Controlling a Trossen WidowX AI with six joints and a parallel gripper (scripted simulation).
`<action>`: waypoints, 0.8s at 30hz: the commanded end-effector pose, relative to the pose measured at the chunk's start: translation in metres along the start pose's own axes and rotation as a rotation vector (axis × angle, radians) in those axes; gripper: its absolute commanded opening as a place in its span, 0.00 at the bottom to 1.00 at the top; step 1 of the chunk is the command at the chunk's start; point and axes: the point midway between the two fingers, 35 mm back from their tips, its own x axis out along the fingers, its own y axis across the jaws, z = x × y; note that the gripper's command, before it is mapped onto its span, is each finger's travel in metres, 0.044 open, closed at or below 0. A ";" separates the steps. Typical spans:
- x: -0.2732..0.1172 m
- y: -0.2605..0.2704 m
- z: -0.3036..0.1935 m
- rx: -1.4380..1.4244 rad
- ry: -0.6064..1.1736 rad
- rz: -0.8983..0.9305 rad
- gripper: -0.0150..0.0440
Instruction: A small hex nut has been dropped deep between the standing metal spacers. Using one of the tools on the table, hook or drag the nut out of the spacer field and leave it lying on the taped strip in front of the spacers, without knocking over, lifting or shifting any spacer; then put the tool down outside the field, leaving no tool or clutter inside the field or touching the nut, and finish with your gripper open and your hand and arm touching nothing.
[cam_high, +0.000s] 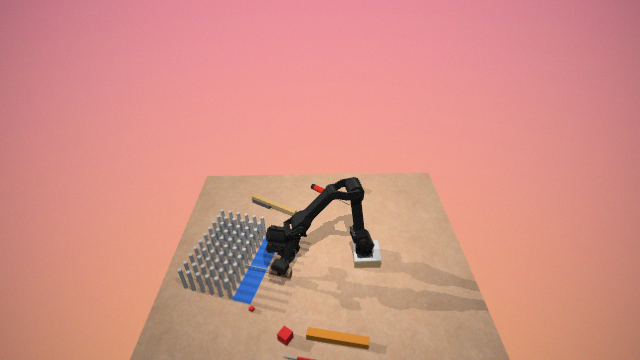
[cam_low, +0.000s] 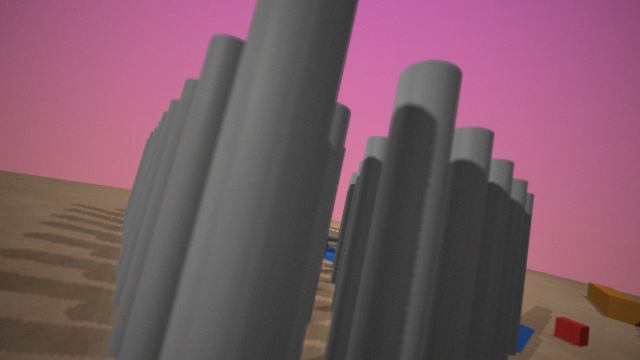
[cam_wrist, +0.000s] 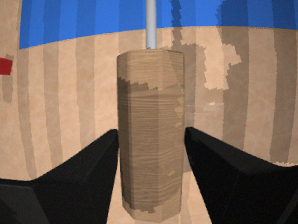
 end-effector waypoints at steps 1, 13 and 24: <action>0.001 0.001 0.004 -0.005 0.000 0.005 0.25; 0.003 0.001 0.011 -0.005 0.000 0.005 0.25; 0.005 0.002 0.018 -0.005 -0.001 0.005 0.25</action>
